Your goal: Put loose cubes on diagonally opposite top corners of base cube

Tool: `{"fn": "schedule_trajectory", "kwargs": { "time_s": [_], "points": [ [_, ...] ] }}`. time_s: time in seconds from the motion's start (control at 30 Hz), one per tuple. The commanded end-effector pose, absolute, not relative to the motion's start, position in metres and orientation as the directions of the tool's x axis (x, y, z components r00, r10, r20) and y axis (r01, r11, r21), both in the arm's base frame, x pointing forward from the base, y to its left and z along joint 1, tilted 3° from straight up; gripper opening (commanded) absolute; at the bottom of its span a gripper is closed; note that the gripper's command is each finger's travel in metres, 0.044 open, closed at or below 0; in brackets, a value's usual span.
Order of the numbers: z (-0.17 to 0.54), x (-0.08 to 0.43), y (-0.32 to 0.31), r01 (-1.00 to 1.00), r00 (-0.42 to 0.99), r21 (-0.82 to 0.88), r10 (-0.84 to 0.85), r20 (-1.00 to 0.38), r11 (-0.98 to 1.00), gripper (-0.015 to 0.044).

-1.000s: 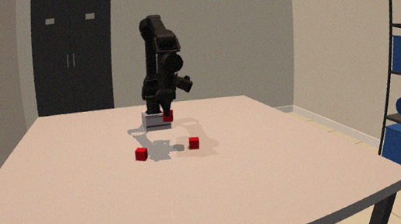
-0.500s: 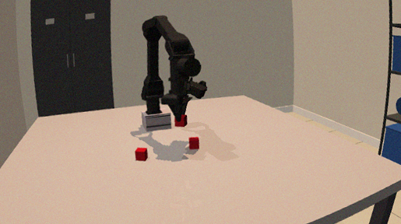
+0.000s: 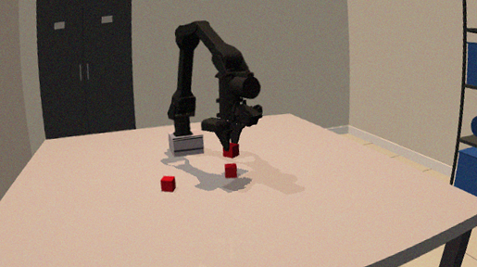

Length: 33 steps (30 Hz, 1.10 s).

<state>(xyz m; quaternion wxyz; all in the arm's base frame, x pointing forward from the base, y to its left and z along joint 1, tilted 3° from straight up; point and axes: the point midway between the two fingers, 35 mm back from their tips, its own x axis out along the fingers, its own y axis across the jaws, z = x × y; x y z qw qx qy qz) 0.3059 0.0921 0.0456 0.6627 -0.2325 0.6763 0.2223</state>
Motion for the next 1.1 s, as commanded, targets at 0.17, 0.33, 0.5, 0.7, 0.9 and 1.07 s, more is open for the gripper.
{"fn": "schedule_trajectory", "kwargs": {
  "time_s": [0.17, 0.33, 0.5, 0.7, 0.9, 1.07],
  "points": [
    [0.042, 0.310, 0.102, -0.554, -0.013, -0.004, -0.013, -1.000, 0.833, 0.0105],
    [0.042, 0.310, 0.102, -0.554, -0.013, -0.004, -0.013, -1.000, 0.833, 0.0105],
    [0.042, 0.310, 0.102, -0.554, -0.013, -0.004, -0.013, -1.000, 0.833, 0.0105],
    [0.029, 0.310, 0.102, -0.552, -0.013, -0.004, -0.013, -1.000, 0.834, 0.0105],
    [0.016, 0.309, 0.102, -0.550, -0.013, -0.004, -0.013, -1.000, 0.835, 0.0105],
    [0.015, 0.309, 0.102, -0.550, -0.013, -0.004, -0.013, -1.000, 0.835, 0.0105]
  ]
}}
